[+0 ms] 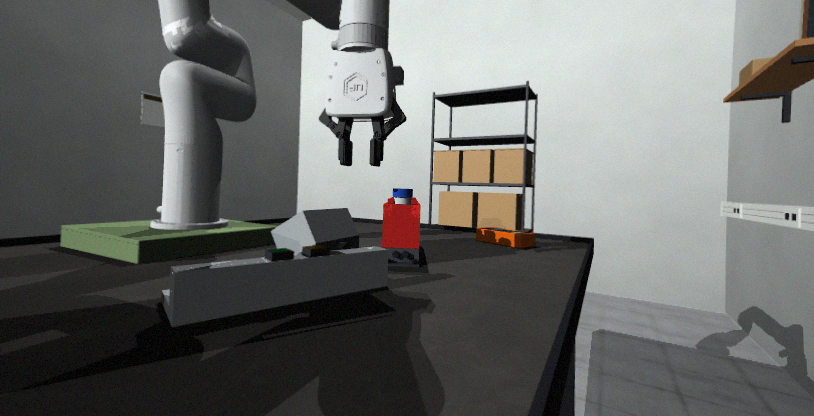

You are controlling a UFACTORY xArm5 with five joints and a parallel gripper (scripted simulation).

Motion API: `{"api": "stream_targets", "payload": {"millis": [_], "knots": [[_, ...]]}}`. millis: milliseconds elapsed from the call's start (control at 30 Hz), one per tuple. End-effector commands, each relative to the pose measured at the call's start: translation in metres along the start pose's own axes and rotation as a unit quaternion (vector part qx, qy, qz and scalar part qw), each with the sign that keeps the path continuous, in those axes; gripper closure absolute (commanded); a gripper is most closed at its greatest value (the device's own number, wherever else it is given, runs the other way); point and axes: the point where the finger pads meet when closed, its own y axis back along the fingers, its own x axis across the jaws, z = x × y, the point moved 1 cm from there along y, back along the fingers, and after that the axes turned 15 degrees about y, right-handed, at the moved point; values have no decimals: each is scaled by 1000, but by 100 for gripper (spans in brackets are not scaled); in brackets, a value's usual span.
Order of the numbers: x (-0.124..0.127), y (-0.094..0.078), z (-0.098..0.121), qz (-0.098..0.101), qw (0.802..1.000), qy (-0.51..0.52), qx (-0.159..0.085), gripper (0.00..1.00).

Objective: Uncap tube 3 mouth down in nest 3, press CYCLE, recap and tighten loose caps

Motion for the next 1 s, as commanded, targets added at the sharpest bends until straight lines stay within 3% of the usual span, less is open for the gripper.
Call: {"api": "stream_targets", "payload": {"millis": [0, 367, 667, 967], "knots": [[1, 1, 0, 1, 999, 41, -1, 54], [1, 1, 0, 0, 993, 116, -2, 54], [1, 1, 0, 0, 993, 117, -2, 54], [25, 1, -38, 1, 995, -100, -2, 54]]}}
